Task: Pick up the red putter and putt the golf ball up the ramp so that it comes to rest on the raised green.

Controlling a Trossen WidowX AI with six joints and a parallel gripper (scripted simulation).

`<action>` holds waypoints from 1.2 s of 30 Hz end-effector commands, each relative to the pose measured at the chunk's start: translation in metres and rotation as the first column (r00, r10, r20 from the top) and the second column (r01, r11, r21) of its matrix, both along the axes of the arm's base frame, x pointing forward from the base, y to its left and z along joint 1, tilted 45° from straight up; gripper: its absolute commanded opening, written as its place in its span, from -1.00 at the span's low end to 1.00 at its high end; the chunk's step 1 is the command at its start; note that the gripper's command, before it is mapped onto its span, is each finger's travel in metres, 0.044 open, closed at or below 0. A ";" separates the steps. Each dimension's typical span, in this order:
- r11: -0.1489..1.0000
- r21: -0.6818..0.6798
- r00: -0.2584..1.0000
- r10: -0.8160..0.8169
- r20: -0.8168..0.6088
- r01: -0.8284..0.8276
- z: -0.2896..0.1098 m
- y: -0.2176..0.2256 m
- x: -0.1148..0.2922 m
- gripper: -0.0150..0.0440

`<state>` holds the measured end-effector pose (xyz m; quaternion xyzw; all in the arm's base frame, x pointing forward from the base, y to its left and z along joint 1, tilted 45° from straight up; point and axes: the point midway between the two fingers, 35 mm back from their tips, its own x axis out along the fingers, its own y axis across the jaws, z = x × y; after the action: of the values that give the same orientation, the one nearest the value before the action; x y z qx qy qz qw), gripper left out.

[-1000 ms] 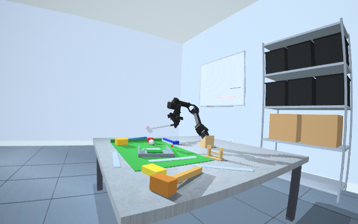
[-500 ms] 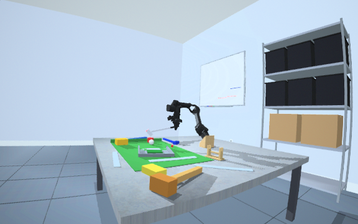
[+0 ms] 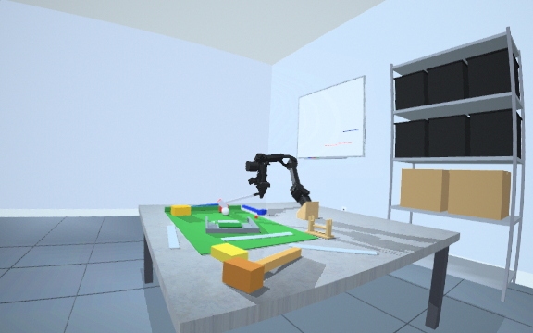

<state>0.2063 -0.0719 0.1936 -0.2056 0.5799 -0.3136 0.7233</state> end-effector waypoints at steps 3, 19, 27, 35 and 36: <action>1.000 -0.007 1.000 0.002 0.006 -0.002 -0.005 -0.007 0.001 -0.49; 1.000 -0.004 1.000 0.000 -0.005 0.000 -0.013 -0.012 0.002 -0.49; 1.000 -0.009 1.000 0.002 0.007 -0.002 -0.009 -0.020 0.001 -0.49; 1.000 0.006 1.000 0.004 -0.005 -0.004 -0.034 0.006 0.015 -0.49; 1.000 0.008 1.000 0.004 -0.004 -0.004 -0.044 0.017 0.019 -0.49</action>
<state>0.2162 -0.0761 0.1718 -0.1993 0.5753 -0.3182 0.7267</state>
